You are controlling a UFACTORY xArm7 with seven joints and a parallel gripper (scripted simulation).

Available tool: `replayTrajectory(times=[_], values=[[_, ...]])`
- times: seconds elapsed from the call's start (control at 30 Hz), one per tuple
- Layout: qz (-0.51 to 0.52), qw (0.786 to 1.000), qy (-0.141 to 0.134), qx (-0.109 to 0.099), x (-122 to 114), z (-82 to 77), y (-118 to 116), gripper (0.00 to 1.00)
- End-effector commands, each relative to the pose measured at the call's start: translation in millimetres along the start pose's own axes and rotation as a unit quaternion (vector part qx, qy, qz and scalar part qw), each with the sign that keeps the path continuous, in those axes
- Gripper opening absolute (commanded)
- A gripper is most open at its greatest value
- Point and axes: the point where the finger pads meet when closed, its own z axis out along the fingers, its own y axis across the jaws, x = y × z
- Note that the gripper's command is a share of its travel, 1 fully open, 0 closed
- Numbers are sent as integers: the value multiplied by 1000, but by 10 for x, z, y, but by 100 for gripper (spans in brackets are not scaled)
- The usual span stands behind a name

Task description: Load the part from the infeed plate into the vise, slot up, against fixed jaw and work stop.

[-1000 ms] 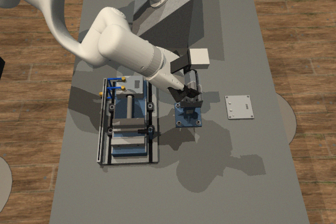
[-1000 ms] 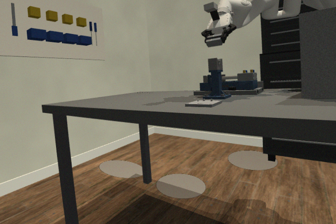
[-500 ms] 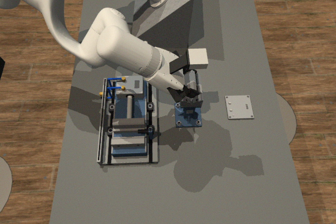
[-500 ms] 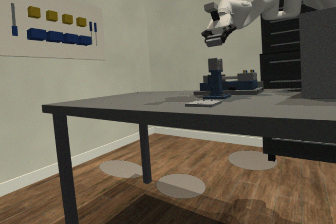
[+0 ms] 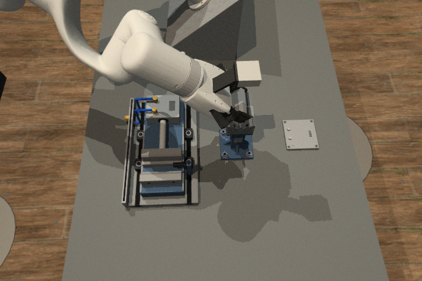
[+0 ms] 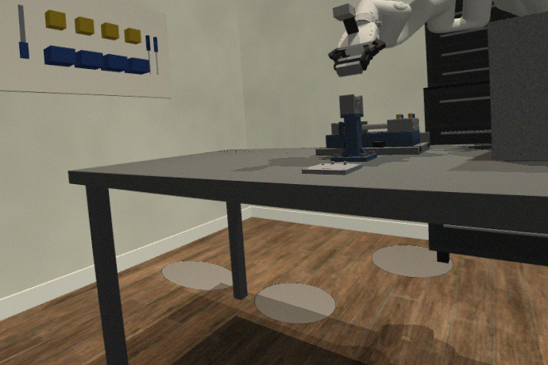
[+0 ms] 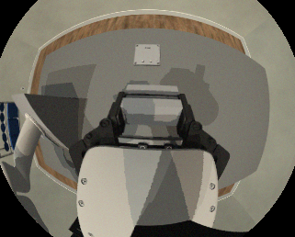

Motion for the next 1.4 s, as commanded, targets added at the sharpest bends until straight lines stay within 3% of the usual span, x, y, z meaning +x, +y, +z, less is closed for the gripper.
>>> replayTrajectory(times=[0.0,1.37], values=[[-2,1000,1,-2,20,-13,8,0],[-2,1000,1,-2,-84,92,9,0]])
